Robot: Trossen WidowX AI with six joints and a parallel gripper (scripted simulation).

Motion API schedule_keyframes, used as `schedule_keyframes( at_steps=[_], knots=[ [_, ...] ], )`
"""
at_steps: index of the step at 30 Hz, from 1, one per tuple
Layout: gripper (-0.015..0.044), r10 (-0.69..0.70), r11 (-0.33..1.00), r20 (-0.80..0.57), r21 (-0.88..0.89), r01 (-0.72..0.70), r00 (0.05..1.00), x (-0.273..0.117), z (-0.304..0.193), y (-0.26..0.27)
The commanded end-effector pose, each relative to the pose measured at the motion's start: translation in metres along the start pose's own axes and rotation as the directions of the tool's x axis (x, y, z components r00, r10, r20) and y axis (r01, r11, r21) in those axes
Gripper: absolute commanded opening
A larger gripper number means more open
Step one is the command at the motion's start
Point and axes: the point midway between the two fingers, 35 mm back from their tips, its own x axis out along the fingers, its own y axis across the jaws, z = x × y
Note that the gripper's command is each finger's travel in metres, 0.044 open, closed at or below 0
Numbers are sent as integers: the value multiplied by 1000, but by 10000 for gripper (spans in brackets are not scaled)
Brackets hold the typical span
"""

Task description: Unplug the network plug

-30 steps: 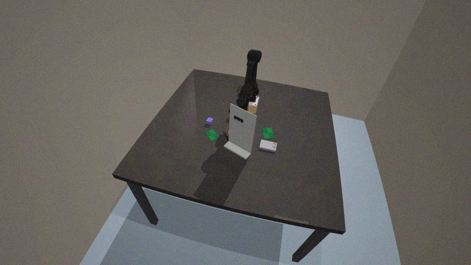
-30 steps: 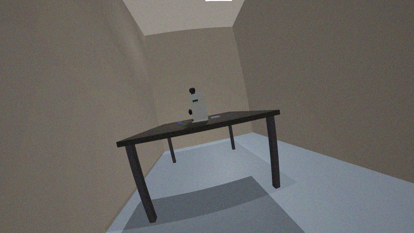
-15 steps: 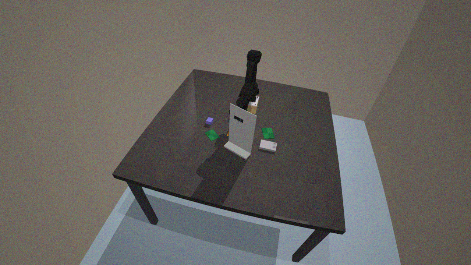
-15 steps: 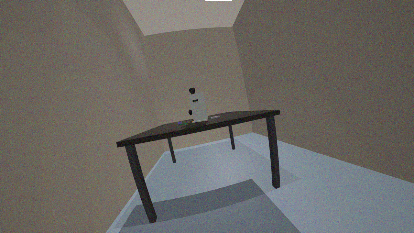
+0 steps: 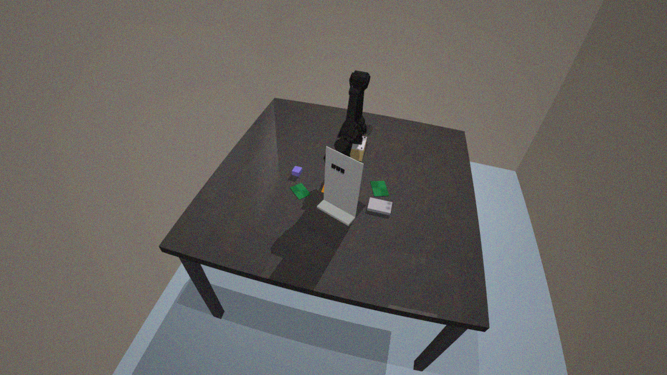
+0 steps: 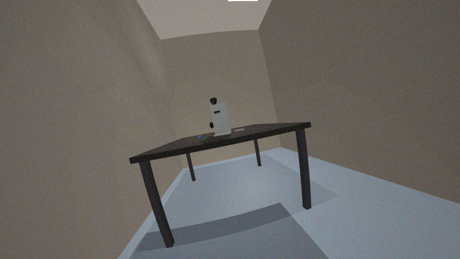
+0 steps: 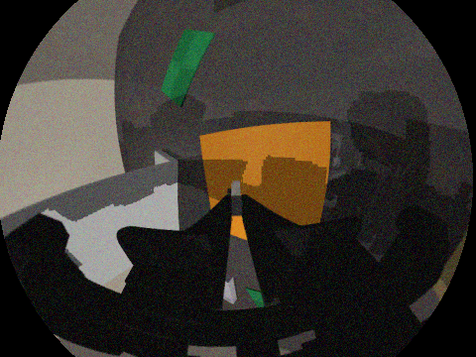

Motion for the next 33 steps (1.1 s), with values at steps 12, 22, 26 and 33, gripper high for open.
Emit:
schedule_keyframes(
  at_steps=[12, 22, 26, 33],
  knots=[
    [156, 0, 1000, 0, 0, 0, 1000, -1, 0, 0],
    [156, -1, 1000, 0, -1, 1, 1000, -8, 0, 0],
    [156, -2, 1000, -1, -1, 2, 1000, -11, -1, 1],
    [156, -3, 1000, -1, -1, 3, 1000, -16, -1, 1]
  ],
)
